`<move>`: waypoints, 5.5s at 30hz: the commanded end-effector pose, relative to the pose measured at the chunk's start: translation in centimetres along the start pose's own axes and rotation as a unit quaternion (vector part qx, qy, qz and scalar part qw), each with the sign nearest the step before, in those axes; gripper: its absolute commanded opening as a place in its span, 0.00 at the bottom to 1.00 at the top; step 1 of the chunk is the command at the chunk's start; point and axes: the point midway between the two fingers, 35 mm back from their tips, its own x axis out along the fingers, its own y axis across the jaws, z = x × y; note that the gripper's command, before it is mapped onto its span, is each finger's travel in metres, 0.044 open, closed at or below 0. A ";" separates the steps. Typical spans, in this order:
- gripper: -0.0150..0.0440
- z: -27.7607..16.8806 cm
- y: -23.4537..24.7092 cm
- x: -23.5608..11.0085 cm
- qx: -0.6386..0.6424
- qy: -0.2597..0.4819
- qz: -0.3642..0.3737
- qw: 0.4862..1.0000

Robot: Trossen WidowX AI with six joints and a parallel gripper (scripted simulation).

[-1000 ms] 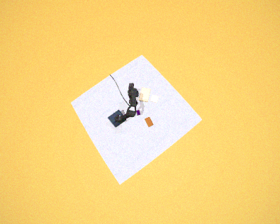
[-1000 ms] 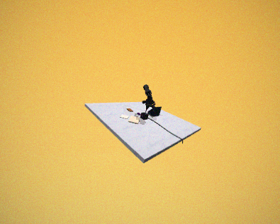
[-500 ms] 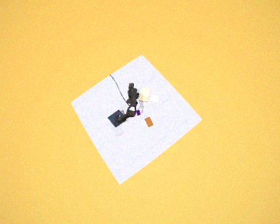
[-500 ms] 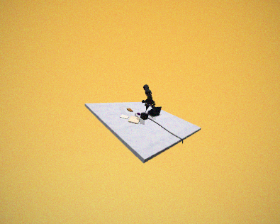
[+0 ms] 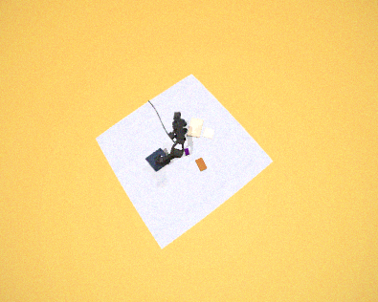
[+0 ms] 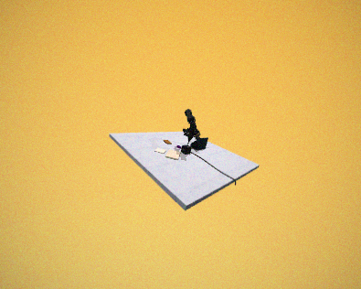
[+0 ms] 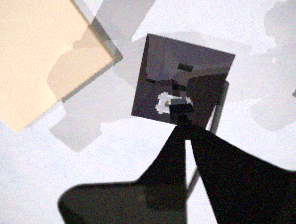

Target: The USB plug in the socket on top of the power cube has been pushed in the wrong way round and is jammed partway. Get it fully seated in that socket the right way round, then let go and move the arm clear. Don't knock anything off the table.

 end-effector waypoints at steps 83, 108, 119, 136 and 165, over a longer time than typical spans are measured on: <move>0.25 -0.3 0.1 0.7 0.164 0.023 0.004 0.986; 0.25 -0.4 0.2 1.0 0.165 0.033 0.005 0.986; 0.25 -0.5 0.2 1.1 0.165 0.037 0.006 0.986; 0.25 -0.5 0.2 1.3 0.165 0.044 0.007 0.985; 0.25 -0.6 0.2 1.7 0.165 0.044 0.007 0.985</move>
